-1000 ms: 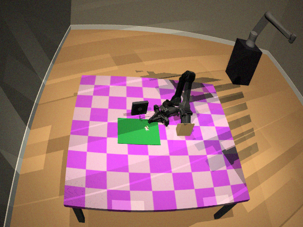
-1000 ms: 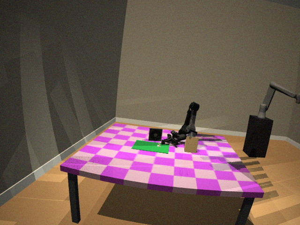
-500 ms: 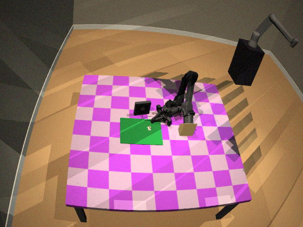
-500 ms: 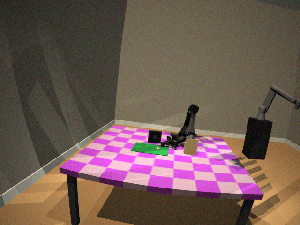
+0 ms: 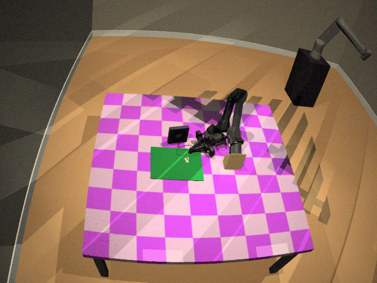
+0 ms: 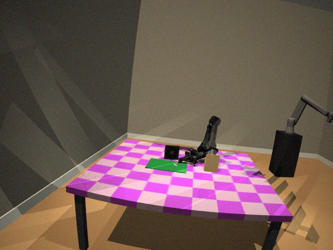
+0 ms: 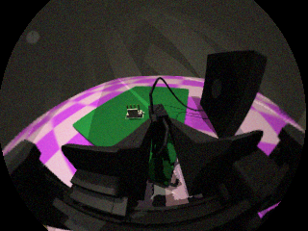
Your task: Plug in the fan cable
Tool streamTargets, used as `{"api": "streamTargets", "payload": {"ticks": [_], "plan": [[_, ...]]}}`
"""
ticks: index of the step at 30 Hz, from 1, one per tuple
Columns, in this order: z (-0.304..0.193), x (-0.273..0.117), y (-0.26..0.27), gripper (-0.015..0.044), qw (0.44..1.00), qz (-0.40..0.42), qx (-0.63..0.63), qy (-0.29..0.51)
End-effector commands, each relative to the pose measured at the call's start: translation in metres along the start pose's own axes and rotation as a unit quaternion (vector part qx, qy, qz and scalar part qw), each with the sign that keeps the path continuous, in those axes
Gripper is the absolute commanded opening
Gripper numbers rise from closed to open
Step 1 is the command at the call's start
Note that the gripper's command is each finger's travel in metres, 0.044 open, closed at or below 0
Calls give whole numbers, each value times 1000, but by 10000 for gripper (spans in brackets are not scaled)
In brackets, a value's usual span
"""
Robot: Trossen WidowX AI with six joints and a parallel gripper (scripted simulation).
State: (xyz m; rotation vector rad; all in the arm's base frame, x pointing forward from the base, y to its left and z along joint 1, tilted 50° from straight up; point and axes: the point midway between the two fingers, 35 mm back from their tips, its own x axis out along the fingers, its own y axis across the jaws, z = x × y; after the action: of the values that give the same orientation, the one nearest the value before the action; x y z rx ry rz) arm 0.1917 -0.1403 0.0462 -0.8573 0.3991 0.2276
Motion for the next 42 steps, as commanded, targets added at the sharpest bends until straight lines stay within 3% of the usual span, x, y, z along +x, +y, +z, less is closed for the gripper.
{"api": "streamTargets", "payload": {"ticks": [1,5,29,40,42], "plan": [[0,0,0,53,1000,0,0,0],[0,0,0,140,1000,0,0,0],[0,0,0,140,1000,0,0,0],[12,16,4,429,999,51,-2,-15],[10,17,9,440,998,67,-1,8]]}}
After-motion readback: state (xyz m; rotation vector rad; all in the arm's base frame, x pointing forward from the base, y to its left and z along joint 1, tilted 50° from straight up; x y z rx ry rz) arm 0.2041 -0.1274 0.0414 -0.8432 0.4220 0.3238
